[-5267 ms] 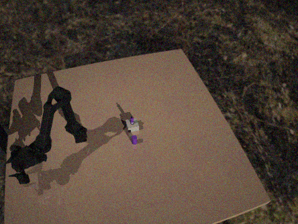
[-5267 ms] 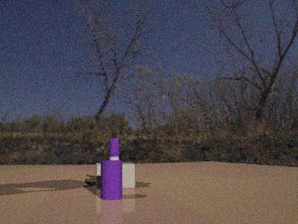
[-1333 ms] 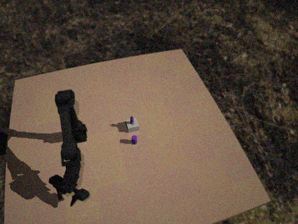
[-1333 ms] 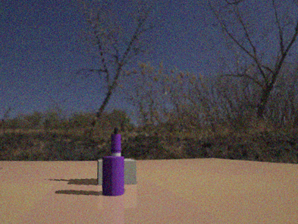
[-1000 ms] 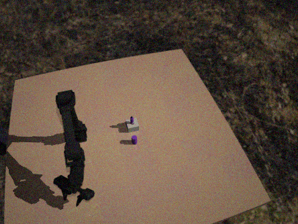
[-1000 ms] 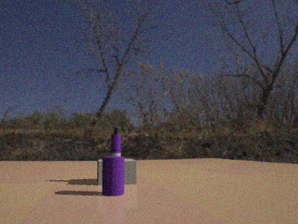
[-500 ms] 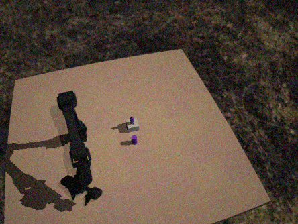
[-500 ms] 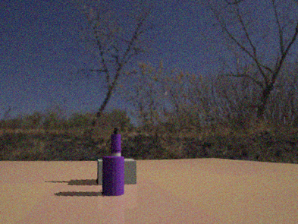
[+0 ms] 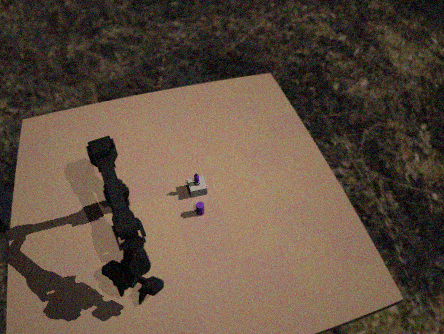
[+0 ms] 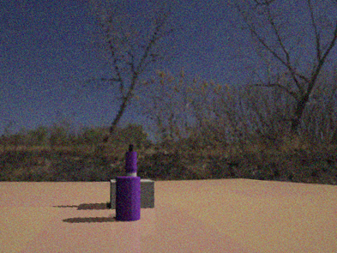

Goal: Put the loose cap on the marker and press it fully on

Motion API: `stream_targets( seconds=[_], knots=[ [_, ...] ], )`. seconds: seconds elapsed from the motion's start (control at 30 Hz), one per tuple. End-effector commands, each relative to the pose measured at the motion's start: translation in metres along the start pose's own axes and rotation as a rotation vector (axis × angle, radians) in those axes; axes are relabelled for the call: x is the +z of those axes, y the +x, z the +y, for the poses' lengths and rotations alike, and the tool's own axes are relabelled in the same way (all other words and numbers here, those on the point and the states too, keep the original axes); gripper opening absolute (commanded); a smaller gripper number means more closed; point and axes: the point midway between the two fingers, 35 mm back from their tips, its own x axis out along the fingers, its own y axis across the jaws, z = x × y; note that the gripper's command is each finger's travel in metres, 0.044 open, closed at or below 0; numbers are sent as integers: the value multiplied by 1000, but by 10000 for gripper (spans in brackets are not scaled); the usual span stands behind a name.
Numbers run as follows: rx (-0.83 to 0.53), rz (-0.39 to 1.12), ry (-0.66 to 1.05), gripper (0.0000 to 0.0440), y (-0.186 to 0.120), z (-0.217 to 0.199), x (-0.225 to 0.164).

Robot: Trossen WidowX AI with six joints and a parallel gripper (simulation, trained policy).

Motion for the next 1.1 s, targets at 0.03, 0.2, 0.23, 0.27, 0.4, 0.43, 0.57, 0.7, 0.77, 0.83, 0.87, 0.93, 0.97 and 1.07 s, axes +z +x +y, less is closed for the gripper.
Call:
stream_targets(
  seconds=[0.03, 0.2, 0.23, 0.27, 0.4, 0.43, 0.57, 0.7, 0.77, 0.83, 0.87, 0.93, 0.97, 1.07],
  knots=[
    [4, 28, 9, 313, 0, 8, -9],
    [15, 49, 20, 313, -4, 17, -16],
    [17, 54, 23, 313, -5, 19, -17],
    [19, 58, 25, 313, -5, 21, -19],
    [26, 75, 35, 314, -9, 28, -25],
    [28, 79, 37, 314, -10, 30, -26],
    [35, 96, 48, 314, -13, 37, -32],
    [41, 113, 58, 314, -17, 44, -39],
    [44, 122, 64, 314, -19, 48, -42],
    [46, 130, 69, 315, -21, 51, -45],
    [48, 134, 72, 315, -22, 53, -47],
    [50, 143, 78, 315, -24, 57, -50],
    [51, 147, 81, 315, -25, 58, -51],
    [54, 160, 89, 315, -28, 63, -56]
  ],
)
